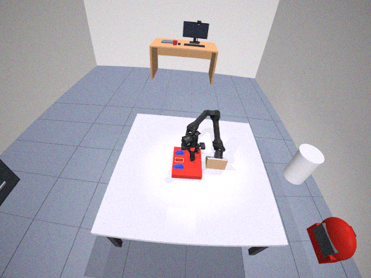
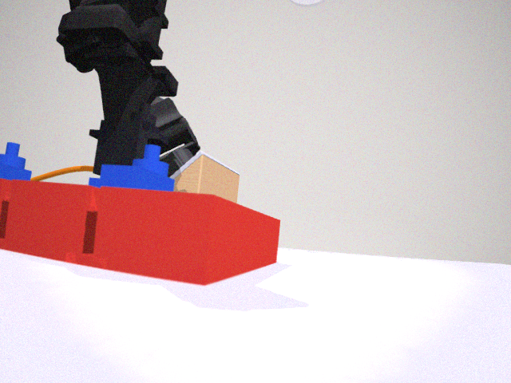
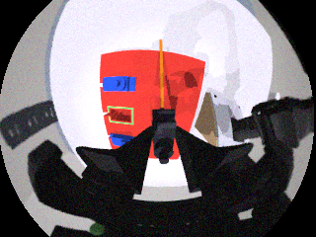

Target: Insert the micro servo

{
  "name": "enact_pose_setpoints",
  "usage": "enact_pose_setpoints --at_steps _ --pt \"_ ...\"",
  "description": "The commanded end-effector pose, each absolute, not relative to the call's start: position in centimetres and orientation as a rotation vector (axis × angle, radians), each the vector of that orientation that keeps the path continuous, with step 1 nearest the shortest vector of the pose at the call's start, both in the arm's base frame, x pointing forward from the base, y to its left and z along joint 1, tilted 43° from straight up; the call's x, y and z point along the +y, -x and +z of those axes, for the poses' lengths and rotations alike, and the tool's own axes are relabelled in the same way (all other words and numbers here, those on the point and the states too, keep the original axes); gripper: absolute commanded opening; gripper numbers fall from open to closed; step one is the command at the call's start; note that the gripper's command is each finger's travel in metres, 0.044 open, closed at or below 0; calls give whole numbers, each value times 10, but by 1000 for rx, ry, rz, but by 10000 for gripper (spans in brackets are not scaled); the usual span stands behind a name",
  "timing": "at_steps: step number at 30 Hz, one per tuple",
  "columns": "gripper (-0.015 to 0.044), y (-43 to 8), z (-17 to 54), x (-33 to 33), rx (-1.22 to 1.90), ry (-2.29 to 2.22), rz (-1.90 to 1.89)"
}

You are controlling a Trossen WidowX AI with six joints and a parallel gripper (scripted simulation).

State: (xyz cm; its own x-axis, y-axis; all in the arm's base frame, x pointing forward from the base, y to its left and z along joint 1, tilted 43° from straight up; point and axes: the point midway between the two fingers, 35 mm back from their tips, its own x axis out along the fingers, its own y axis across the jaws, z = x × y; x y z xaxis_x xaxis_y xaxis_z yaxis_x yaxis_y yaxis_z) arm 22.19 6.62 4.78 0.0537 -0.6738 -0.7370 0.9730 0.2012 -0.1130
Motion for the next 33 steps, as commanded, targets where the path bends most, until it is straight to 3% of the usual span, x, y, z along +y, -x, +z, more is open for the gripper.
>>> enact_pose_setpoints --at_steps 1,13,33 --pt "0 -227 48 71 772 -487 -1314" --pt "0 -225 38 82 807 -443 -1288" --pt "0 -225 38 83 1181 106 -933"
